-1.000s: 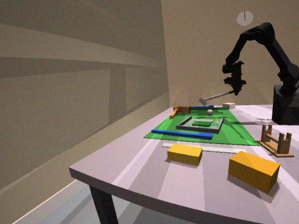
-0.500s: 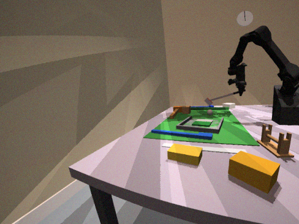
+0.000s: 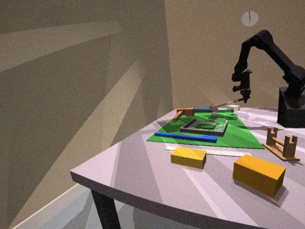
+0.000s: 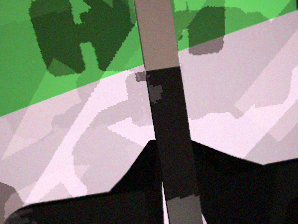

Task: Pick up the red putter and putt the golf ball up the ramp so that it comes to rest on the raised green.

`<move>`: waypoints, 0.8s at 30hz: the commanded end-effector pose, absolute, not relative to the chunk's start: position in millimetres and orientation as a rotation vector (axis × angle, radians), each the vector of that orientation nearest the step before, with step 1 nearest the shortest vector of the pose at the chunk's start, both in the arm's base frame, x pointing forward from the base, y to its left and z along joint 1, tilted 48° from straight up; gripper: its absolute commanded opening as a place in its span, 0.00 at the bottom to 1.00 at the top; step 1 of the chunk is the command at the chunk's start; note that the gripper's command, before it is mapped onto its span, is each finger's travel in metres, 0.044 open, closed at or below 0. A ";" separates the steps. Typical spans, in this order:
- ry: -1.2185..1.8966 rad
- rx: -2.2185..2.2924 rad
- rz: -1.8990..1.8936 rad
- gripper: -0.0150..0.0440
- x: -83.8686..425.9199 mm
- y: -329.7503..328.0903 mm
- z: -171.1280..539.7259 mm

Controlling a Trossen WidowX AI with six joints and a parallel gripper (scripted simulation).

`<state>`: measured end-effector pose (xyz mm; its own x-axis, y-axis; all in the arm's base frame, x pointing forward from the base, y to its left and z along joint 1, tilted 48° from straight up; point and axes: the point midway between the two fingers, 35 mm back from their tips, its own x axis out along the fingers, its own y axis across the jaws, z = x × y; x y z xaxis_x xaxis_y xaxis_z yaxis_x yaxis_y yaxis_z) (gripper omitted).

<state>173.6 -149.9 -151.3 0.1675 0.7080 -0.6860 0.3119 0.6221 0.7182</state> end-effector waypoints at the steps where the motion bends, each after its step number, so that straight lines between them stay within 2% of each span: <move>1: 1.410 0.928 0.338 0.25 176.3 -148.4 -153.7; 24: 1.419 0.921 0.343 0.25 180.3 -130.3 -171.9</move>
